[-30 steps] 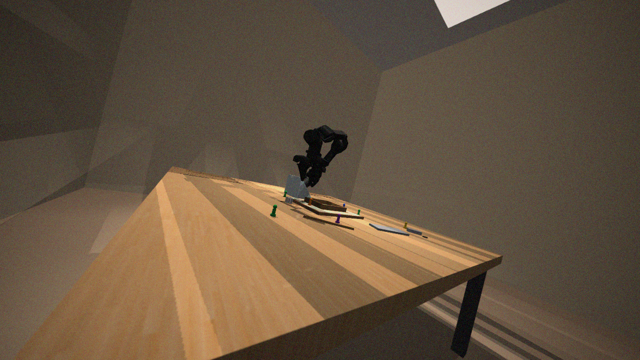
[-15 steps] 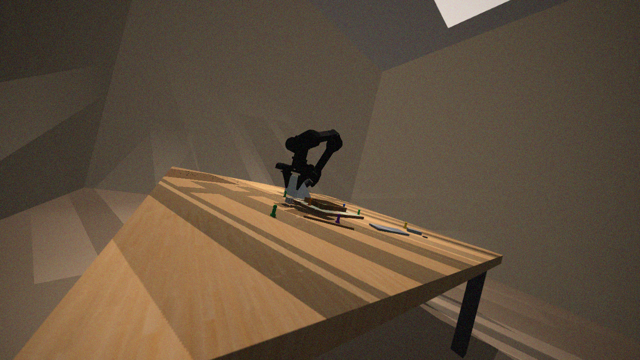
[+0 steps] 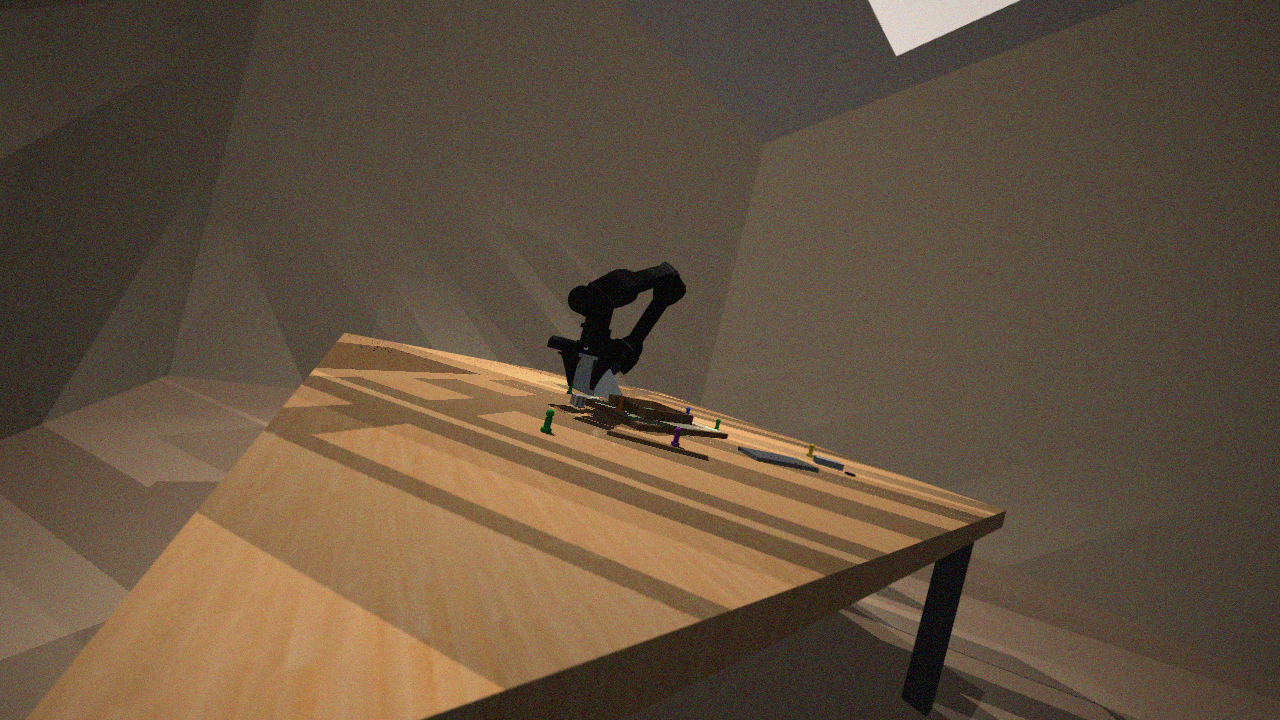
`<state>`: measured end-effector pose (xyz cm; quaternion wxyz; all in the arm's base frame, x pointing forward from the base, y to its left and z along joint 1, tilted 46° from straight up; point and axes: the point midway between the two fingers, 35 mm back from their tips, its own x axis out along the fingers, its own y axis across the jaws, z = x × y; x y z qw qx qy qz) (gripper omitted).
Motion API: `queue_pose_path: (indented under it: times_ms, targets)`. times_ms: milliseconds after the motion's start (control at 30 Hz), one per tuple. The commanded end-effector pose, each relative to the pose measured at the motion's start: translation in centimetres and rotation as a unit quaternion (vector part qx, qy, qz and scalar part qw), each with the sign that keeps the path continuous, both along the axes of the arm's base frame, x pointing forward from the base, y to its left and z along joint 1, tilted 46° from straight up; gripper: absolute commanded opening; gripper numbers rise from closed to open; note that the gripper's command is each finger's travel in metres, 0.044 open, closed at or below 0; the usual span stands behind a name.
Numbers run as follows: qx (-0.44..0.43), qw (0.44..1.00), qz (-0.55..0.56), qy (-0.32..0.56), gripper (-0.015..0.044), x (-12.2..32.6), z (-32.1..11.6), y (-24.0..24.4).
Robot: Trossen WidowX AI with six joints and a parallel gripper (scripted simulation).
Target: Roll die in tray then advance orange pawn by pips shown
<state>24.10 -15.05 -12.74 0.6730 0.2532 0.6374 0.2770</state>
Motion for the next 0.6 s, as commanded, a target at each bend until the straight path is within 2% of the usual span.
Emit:
queue_pose_path:
  times_ms: [0, 533, 567]
  targets:
    - [0.006, 1.000, -0.001, 0.004, 0.0275, -0.1, -0.6, 0.8]
    - [0.007, 1.000, -0.001, 0.003, 0.0275, -0.1, -2.2, 2.5]
    - [0.007, 1.000, -0.001, 0.003, 0.0249, -0.1, -2.2, 2.5]
